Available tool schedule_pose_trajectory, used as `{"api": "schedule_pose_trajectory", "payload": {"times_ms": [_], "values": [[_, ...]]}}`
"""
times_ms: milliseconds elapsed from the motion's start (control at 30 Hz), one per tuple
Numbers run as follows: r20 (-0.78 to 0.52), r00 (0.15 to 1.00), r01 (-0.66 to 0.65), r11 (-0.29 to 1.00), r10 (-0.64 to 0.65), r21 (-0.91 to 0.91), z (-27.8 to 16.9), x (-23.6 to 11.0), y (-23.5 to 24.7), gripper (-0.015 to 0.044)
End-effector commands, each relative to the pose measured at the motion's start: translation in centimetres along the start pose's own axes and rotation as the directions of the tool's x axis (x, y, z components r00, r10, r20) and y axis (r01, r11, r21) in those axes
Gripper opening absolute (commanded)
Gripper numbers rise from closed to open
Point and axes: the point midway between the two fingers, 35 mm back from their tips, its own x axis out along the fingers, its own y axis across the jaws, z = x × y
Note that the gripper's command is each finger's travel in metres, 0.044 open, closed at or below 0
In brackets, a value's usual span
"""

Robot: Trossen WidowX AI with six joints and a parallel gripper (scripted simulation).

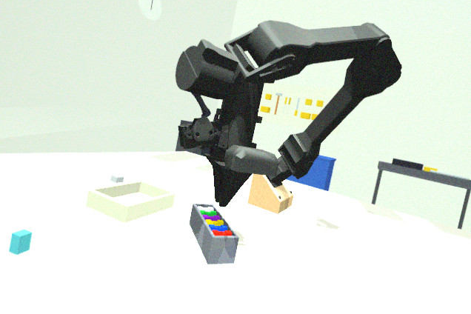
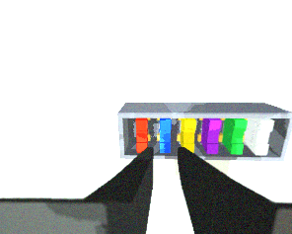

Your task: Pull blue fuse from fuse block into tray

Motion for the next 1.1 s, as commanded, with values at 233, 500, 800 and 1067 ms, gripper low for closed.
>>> {"api": "schedule_pose_trajectory", "payload": {"times_ms": [233,500,800,1067], "values": [[-0.01,1.0,-0.005,1.0,0.005,0.018,-0.2,0.8,-0.1,0.0072],[-0.01,1.0,-0.005,1.0,0.005,0.018,-0.2,1.5,-0.1,0.0072],[-0.01,1.0,-0.005,1.0,0.005,0.018,-0.3,2.4,-0.2,0.0072],[-0.01,1.0,-0.006,1.0,0.006,0.018,-0.5,3.1,-0.2,0.0072]]}}
